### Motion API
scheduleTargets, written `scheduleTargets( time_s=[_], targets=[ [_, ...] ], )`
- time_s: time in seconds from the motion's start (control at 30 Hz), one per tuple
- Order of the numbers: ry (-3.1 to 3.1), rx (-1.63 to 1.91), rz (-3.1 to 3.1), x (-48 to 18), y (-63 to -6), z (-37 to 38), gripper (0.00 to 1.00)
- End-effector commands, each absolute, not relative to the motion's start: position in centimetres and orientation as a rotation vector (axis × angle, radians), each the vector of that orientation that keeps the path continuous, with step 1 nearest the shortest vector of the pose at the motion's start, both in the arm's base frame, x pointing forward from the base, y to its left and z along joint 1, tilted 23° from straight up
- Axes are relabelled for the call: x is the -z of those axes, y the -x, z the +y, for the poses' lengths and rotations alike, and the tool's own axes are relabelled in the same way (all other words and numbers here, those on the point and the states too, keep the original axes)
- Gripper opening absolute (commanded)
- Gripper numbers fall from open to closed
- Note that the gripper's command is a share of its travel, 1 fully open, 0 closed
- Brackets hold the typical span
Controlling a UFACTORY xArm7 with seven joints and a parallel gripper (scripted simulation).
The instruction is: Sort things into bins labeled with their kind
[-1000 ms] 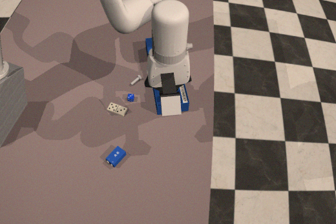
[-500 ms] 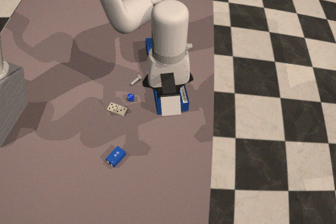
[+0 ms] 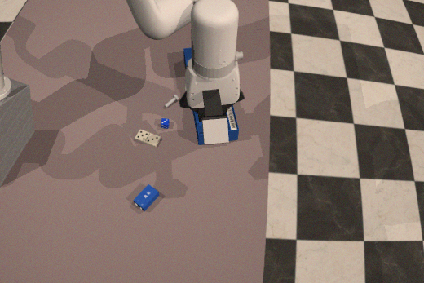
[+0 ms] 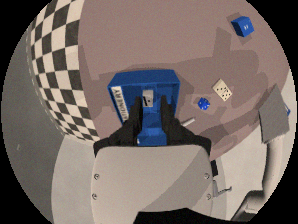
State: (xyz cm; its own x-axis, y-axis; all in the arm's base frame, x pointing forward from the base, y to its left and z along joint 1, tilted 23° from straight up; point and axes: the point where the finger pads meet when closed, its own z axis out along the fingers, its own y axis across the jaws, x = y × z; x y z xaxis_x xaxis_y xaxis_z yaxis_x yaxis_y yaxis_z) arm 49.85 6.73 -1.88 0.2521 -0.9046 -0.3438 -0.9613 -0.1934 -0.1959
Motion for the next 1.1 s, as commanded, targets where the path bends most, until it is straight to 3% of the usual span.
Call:
scheduleTargets(
  time_s=[0.0,0.77,1.07],
  targets=[
    [2.162,-0.208,1.708,1.4,-50.0,6.5,0.29],
    [2.162,-0.208,1.708,-1.6,-49.6,5.2,0.29],
    [1.856,-0.299,2.067,-2.8,-44.5,7.9,0.29]
  ],
)
